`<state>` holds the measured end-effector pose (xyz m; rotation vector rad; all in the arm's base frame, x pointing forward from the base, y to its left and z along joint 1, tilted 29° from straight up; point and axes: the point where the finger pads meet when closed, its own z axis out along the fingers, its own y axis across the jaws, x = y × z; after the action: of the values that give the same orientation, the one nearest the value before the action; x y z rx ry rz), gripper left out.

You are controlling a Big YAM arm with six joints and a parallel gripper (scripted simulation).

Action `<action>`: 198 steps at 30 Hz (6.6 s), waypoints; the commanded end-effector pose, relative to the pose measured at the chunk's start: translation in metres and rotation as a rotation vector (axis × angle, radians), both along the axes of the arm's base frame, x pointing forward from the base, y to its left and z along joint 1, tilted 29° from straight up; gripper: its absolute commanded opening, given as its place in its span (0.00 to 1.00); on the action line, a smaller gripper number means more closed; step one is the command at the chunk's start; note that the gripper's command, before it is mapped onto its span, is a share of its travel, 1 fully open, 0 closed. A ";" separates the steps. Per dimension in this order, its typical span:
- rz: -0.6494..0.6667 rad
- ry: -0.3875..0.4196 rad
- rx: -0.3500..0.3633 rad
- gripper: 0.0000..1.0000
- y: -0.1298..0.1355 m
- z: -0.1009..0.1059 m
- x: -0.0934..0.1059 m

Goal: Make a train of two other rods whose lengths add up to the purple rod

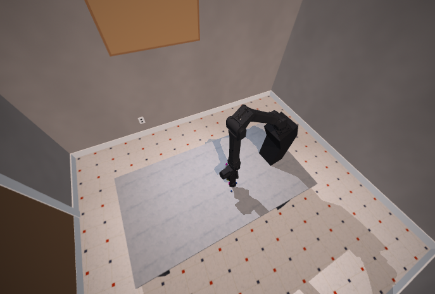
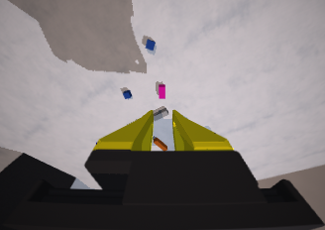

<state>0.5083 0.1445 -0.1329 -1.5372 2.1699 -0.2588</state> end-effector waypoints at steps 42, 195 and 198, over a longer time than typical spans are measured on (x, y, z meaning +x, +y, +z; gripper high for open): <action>0.013 -0.008 -0.005 0.23 0.001 -0.012 0.008; 0.010 0.008 -0.007 0.23 -0.003 -0.054 0.016; 0.010 0.008 -0.007 0.23 -0.003 -0.054 0.016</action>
<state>0.5295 0.1452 -0.1799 -1.5425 2.1688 -0.2606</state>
